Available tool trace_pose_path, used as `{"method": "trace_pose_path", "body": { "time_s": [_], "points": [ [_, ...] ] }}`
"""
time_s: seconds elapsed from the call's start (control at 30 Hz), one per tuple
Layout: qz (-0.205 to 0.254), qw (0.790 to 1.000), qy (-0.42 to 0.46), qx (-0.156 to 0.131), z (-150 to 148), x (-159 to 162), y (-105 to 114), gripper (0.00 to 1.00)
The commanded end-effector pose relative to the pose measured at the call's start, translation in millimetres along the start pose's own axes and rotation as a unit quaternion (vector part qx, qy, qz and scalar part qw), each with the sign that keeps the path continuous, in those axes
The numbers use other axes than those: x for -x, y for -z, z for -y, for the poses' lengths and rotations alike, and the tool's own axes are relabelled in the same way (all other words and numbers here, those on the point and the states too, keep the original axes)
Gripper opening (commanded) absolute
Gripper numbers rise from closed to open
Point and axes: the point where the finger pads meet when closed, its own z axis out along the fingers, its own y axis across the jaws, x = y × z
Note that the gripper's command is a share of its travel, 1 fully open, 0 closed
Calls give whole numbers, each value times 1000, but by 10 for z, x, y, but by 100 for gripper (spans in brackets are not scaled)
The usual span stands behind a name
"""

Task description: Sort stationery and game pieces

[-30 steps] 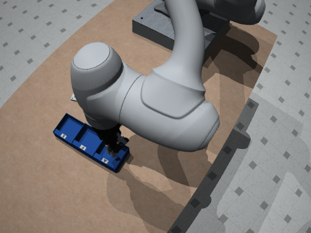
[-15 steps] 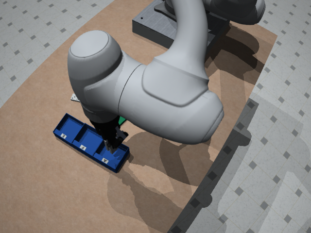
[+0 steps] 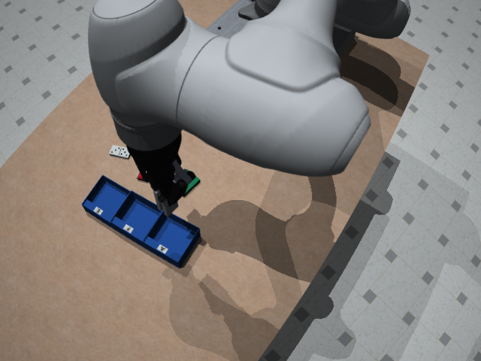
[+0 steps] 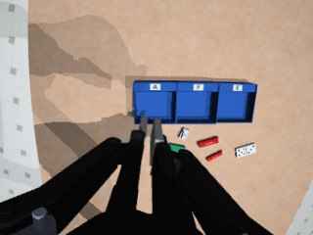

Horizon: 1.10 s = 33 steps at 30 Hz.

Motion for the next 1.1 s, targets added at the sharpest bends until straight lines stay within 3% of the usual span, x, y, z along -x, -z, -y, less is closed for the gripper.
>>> {"method": "trace_pose_path", "body": {
  "time_s": [0.0,0.27,0.3,0.43,0.67,0.93,1.0,1.07],
  "points": [
    [1,1000,0,0,0,-1,163,5],
    [1,1000,0,0,0,-1,163,5],
    [1,1000,-25,0,-73,21,129,25],
    [1,997,-75,0,-219,63,61,25],
    [1,979,-203,-1,-730,212,-179,25],
    [3,944,-329,-1,-1313,381,-453,25],
    [3,944,-329,-1,-1313,381,-453,25],
    [3,924,-383,-1,-1459,424,-521,25]
  ]
}}
